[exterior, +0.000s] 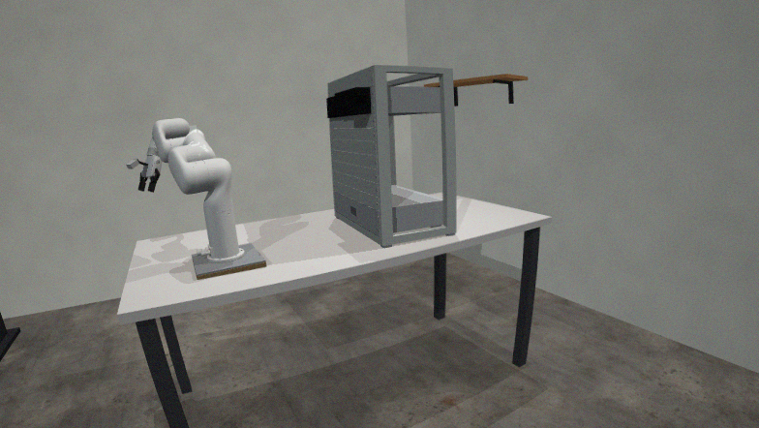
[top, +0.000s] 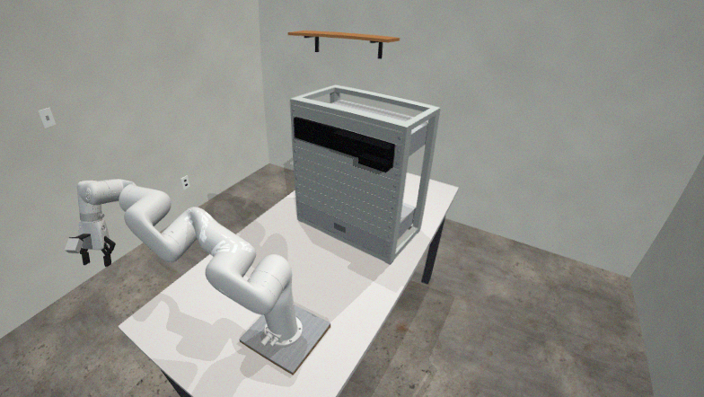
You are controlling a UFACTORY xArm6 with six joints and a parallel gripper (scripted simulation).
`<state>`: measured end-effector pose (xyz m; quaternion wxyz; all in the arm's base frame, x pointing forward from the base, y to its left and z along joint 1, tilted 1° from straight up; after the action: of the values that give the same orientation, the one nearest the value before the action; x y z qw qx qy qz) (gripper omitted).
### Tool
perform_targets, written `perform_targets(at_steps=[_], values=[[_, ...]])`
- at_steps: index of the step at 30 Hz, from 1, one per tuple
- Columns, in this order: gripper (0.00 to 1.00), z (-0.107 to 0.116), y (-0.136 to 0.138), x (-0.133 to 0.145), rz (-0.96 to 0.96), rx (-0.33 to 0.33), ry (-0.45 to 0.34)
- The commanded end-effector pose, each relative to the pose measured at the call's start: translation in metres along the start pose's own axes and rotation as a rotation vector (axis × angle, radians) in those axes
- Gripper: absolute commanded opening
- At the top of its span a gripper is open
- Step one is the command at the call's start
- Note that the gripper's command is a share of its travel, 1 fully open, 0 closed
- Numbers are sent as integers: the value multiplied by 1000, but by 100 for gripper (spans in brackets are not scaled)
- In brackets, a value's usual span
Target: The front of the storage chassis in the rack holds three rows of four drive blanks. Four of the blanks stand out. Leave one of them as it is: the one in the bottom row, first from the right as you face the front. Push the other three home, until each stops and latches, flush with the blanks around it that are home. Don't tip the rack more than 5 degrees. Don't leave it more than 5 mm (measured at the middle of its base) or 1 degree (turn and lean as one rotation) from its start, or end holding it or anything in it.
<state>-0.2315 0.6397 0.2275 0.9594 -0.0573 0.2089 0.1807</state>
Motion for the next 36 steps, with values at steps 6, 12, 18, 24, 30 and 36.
perform_targets(at_steps=[6, 12, 18, 24, 30, 36], values=[[100, 13, 2, 1, -28, 30, 18], [100, 23, 4, 3, -58, 55, 37], [100, 32, 5, 4, -83, 75, 52], [100, 47, 7, 8, -127, 110, 80], [100, 66, 8, 12, -180, 151, 115], [100, 80, 9, 15, -220, 182, 142]])
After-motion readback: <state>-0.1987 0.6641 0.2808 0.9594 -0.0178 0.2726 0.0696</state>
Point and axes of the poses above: the point where the finger pads meet when closed, its own z axis back along the fingers, its own y axis across the jaws, x = y × z, the point moved 4 cm from there along z, back along the fingers, and after that the axes turned 10 degrees about -z, right-handed, at the moved point
